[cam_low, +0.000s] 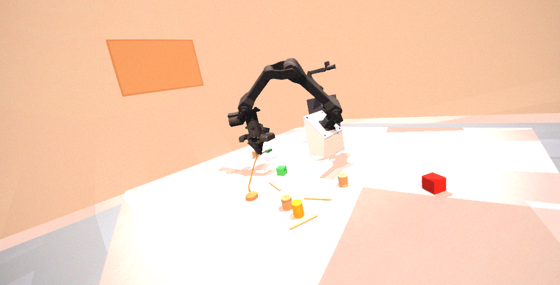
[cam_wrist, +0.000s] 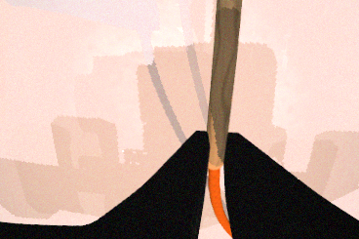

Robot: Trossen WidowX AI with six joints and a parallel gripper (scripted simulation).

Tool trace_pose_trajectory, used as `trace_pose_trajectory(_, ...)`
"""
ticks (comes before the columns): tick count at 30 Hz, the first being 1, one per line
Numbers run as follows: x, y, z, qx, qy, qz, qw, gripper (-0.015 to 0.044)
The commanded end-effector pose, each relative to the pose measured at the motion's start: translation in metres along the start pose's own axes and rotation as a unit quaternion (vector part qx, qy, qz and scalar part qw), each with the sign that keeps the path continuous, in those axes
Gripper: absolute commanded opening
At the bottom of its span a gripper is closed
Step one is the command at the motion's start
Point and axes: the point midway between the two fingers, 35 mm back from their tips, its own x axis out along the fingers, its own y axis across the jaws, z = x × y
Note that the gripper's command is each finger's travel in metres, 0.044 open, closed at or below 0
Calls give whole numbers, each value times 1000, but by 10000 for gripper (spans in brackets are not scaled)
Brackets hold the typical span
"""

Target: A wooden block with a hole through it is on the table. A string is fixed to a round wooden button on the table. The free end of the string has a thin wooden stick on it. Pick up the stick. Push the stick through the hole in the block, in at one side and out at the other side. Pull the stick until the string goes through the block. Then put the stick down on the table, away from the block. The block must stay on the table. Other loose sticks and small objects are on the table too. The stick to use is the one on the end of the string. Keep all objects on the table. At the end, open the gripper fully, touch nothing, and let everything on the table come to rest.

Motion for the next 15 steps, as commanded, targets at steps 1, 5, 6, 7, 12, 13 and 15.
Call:
trace_pose_trajectory(1, 0, 0, 0, 0, 0, 0, 1000, 0)
trace_pose_trajectory(5, -1, 0, 0, 0, 1, 1, 1000, 0)
trace_pose_trajectory(6, -1, 0, 0, 0, 1, 1, 1000, 0)
trace_pose_trajectory(7, -1, 0, 0, 0, 1, 1, 1000, 0)
trace_pose_trajectory(12, -1, 0, -2, -46, 1, 1, 999, 0)
trace_pose_trajectory(13, -1, 0, -3, -64, 1, 1, 998, 0)
trace_pose_trajectory(15, -1, 0, -4, -100, 1, 1, 995, 0)
